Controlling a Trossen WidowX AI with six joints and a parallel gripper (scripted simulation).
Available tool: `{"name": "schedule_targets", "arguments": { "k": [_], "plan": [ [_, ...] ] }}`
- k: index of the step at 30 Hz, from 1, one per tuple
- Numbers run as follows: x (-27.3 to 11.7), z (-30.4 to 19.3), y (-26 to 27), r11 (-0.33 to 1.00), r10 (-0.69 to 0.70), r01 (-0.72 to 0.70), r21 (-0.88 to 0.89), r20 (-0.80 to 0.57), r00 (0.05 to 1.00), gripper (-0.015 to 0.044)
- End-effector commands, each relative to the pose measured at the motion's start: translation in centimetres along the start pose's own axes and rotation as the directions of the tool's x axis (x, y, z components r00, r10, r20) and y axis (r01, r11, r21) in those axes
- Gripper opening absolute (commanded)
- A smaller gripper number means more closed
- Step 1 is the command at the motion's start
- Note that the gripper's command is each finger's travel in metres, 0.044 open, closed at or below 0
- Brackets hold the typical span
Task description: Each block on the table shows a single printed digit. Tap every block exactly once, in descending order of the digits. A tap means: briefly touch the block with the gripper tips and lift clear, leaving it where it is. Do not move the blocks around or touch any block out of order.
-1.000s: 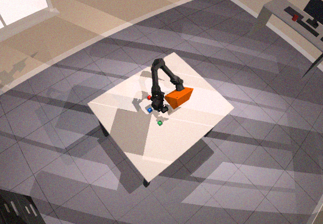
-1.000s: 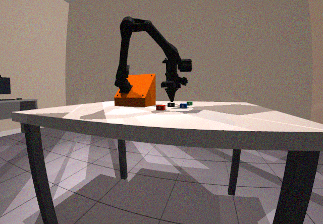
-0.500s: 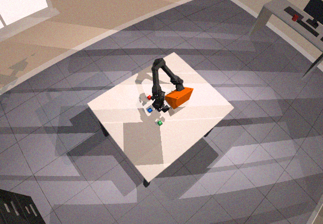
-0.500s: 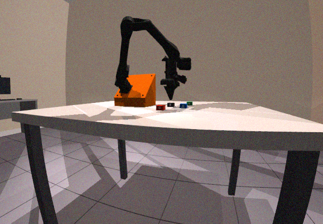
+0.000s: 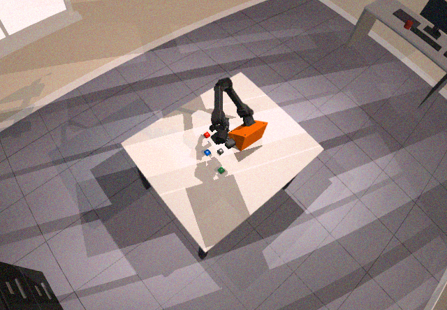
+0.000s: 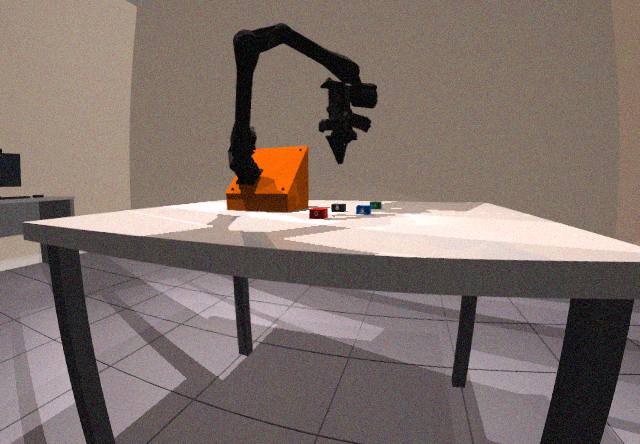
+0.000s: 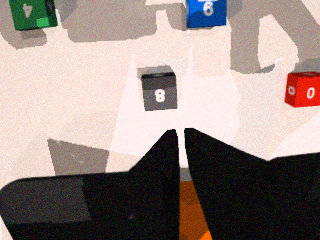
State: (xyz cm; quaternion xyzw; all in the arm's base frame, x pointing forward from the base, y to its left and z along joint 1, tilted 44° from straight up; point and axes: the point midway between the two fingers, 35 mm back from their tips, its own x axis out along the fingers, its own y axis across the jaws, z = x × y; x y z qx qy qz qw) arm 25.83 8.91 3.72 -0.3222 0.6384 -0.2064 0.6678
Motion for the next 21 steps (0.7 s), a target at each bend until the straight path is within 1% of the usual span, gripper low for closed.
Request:
{"name": "schedule_targets", "arguments": {
  "k": [1, 10, 16, 18, 21],
  "plan": [
    [-0.5, 1.2, 1.2, 1.000, 0.005, -0.005, 0.008, -0.006, 1.000, 0.0020],
    [-0.5, 7.3, 10.3, 1.000, 0.009, -0.009, 0.011, -0.003, 1.000, 0.0020],
    [-0.1, 7.6, 11.1, 1.000, 0.010, -0.010, 0.011, -0.002, 1.000, 0.0020],
    [2.0, 7.8, 11.2, 1.000, 0.010, -0.010, 0.011, -0.002, 1.000, 0.0020],
    [6.7, 7.7, 11.2, 1.000, 0.008, -0.008, 0.012, -0.002, 1.000, 0.0020]
  ]
}}
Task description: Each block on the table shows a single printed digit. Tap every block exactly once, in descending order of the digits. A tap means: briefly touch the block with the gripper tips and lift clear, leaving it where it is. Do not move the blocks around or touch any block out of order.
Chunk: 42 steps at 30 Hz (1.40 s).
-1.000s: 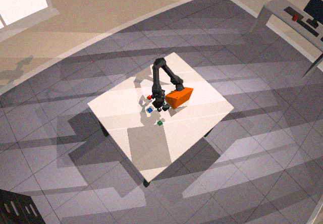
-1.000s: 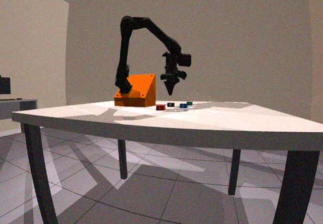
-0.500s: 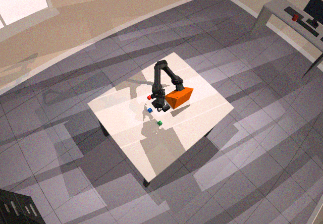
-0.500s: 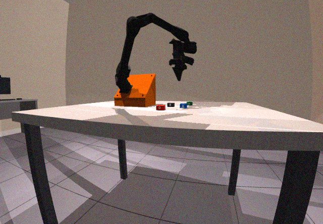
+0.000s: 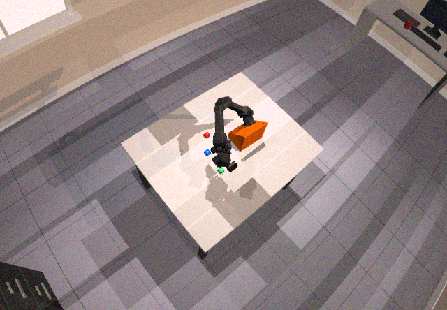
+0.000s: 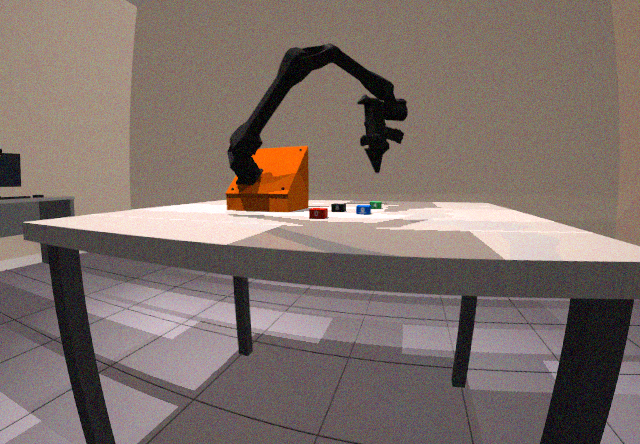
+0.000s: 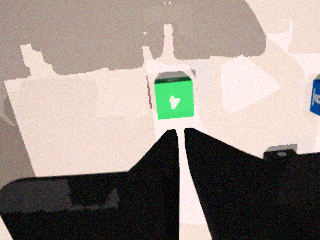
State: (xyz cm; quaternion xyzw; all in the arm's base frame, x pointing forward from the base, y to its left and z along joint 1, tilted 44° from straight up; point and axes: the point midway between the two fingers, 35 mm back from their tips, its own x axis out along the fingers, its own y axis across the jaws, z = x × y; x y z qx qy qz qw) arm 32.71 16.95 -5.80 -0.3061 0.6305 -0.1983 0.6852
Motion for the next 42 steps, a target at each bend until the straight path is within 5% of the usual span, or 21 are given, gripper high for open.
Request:
{"name": "schedule_targets", "arguments": {
  "k": [1, 33, 42],
  "plan": [
    [5.4, -0.9, -0.5, 1.000, -0.027, 0.027, -0.014, -0.033, 0.999, 0.0020],
    [8.7, -1.0, -0.6, 1.000, -0.029, 0.028, -0.014, -0.033, 0.999, 0.0020],
    [5.4, -0.9, -0.5, 1.000, -0.027, 0.027, -0.014, -0.033, 0.999, 0.0020]
  ]
}}
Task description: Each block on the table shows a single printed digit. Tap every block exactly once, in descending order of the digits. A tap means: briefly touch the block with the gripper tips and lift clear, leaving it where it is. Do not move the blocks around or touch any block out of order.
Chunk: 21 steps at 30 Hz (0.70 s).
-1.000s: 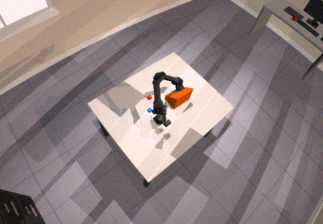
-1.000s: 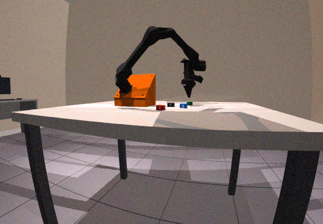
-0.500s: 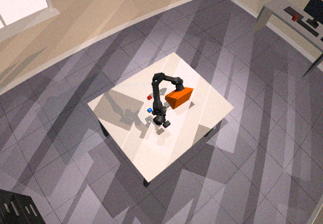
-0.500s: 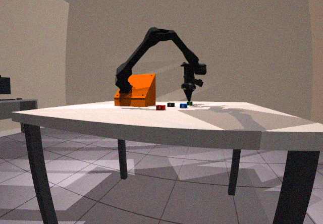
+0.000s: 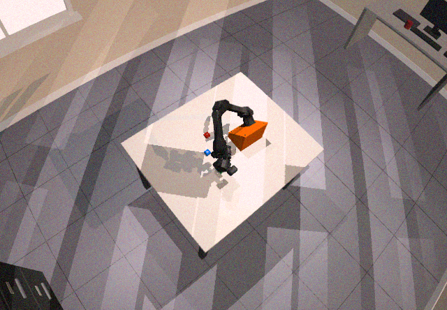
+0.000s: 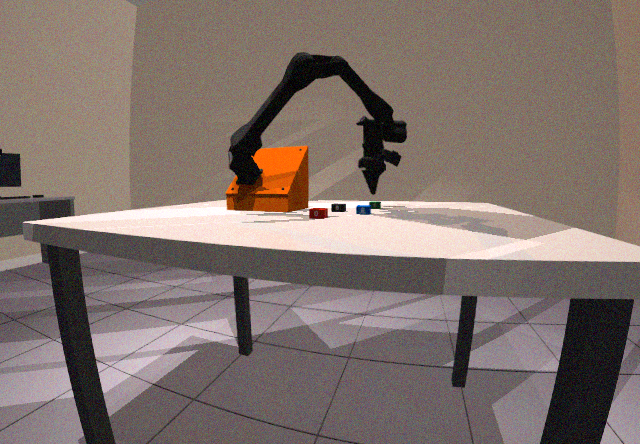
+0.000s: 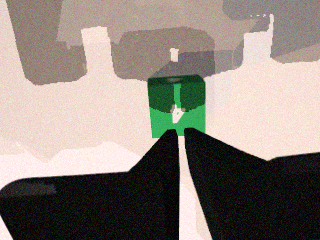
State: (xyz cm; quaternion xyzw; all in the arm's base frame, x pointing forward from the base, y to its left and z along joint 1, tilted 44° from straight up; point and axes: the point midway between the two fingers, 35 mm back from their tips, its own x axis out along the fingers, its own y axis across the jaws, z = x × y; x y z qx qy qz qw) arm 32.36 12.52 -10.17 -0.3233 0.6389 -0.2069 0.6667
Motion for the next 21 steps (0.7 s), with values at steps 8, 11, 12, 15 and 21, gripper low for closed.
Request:
{"name": "schedule_targets", "arguments": {
  "k": [8, 11, 12, 15, 21],
  "plan": [
    [-8.5, 0.2, -0.2, 1.000, 0.012, -0.012, 0.013, -0.001, 1.000, 0.0020],
    [-8.6, 0.3, -0.5, 1.000, 0.012, -0.012, 0.013, 0.000, 1.000, 0.0020],
    [-8.7, 0.3, -1.3, 1.000, 0.014, -0.014, 0.012, 0.000, 1.000, 0.0020],
    [-9.2, 0.4, -5.9, 1.000, 0.021, -0.021, 0.009, 0.000, 1.000, 0.0020],
    [-9.4, -1.5, -15.3, 1.000, 0.024, -0.024, 0.007, 0.002, 1.000, 0.0020]
  ]
}}
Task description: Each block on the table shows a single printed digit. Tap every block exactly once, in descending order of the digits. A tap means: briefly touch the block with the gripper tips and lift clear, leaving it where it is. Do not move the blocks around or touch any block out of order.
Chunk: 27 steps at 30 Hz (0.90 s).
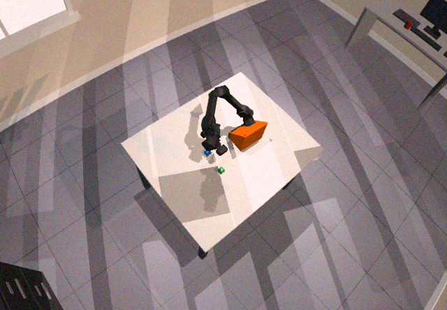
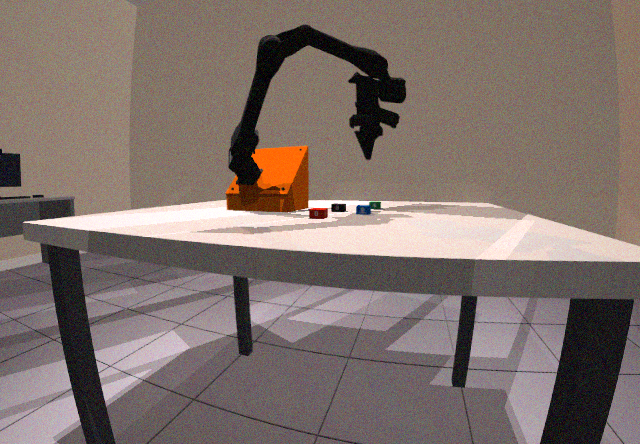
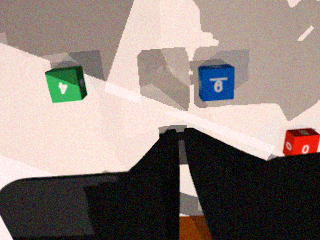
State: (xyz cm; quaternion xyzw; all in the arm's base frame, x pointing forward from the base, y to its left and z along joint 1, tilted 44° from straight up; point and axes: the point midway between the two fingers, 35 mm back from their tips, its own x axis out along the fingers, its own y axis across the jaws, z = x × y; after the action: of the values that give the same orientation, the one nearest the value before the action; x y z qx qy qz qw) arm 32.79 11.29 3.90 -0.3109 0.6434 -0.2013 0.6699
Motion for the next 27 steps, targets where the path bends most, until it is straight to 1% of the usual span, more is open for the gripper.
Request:
{"name": "schedule_targets", "arguments": {
  "k": [1, 7, 9, 14, 16, 19, 20, 27],
  "plan": [
    [-0.3, -1.8, -6.1, 1.000, -0.004, 0.004, -0.003, 0.005, 1.000, 0.0020],
    [0.3, -6.3, -13.8, 1.000, -0.021, 0.021, -0.001, 0.001, 1.000, 0.0020],
    [0.5, -7.5, -15.2, 1.000, -0.027, 0.027, -0.001, -0.002, 1.000, 0.0020],
    [0.8, -7.6, -15.3, 1.000, -0.027, 0.027, -0.001, -0.002, 1.000, 0.0020],
    [2.9, -7.4, -15.3, 1.000, -0.025, 0.025, 0.000, -0.001, 1.000, 0.0020],
    [7.5, -7.6, -15.6, 1.000, -0.029, 0.029, 0.000, -0.001, 1.000, 0.0020],
    [8.3, -7.7, -15.6, 1.000, -0.031, 0.031, 0.000, -0.001, 1.000, 0.0020],
    [8.7, -7.7, -15.7, 1.000, -0.031, 0.031, 0.000, -0.001, 1.000, 0.0020]
  ]
}}
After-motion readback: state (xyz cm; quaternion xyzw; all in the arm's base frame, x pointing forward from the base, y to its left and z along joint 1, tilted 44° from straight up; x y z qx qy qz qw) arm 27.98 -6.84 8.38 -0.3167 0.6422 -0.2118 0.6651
